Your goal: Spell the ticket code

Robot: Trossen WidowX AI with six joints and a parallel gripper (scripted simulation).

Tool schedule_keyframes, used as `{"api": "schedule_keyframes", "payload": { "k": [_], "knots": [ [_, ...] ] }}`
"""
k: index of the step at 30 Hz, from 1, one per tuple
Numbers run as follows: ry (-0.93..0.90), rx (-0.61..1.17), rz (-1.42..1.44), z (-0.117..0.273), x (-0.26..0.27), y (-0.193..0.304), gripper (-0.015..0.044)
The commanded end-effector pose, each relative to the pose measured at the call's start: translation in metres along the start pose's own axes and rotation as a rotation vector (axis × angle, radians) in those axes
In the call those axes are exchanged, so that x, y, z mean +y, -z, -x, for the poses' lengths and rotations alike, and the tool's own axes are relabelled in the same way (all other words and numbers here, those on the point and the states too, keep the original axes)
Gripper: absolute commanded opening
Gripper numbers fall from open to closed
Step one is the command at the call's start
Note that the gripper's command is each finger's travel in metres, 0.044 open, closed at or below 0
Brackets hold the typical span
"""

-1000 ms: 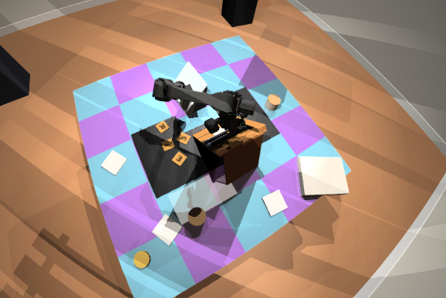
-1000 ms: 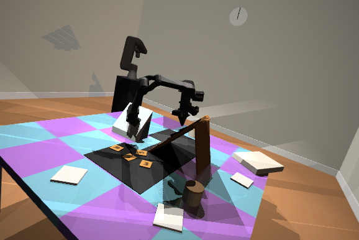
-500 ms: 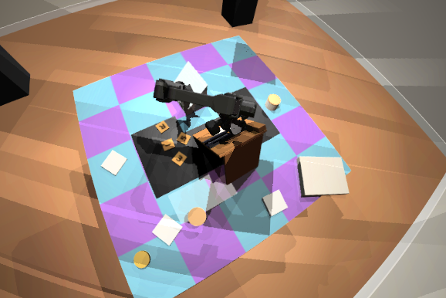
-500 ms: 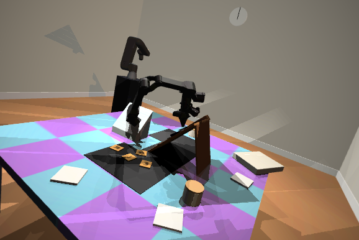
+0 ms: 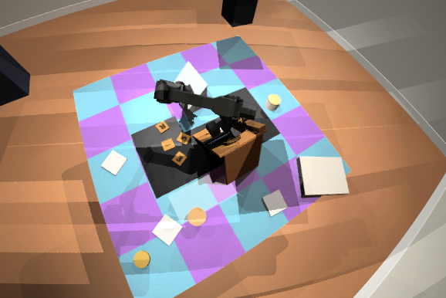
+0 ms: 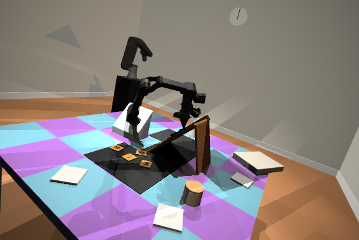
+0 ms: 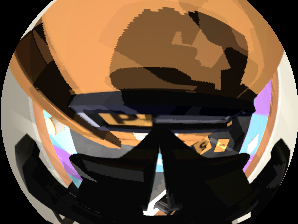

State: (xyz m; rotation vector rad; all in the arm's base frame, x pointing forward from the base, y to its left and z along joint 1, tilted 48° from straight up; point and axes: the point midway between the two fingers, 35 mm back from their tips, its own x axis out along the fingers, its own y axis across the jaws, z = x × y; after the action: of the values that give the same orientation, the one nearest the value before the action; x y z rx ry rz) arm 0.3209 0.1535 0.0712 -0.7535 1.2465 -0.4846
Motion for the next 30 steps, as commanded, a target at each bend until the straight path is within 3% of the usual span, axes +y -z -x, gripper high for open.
{"api": "schedule_keyframes", "payload": {
  "k": [1,30],
  "knots": [
    [0.0,-0.009,0.0,-0.0004,-0.0003,-0.0039,0.0],
    [0.0,-0.009,-0.001,-0.0066,0.0032,-0.006,0.0]
  ]
}}
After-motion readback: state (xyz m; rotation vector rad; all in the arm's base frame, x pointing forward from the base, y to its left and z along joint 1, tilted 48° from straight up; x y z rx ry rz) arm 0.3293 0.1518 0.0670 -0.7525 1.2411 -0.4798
